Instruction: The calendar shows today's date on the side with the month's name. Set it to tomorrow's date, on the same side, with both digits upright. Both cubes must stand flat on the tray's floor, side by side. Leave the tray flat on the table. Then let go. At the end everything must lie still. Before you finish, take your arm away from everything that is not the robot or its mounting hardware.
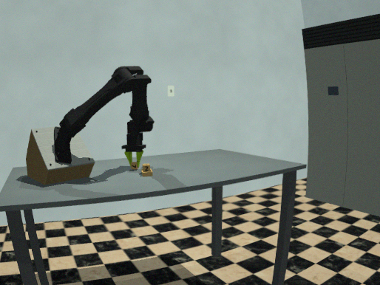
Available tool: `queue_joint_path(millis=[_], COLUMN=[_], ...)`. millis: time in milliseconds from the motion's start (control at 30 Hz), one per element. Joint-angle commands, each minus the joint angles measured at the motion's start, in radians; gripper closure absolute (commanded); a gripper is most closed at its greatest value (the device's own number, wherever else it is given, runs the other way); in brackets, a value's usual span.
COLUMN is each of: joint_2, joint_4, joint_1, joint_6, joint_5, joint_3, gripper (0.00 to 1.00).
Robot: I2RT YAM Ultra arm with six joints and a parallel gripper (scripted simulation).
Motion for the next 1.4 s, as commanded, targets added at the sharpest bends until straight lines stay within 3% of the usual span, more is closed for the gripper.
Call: queue_joint_path(millis=[0, 1367], joint_2=[-0.035, -0.030], joint_4=[0.006, 0.022], joint_1=[0.019, 0.012], joint_6=[-0.009, -0.015], joint_5=[-0.004, -0.004], joint_3=[0.026, 0.020], gripper=[0.74, 0.74])
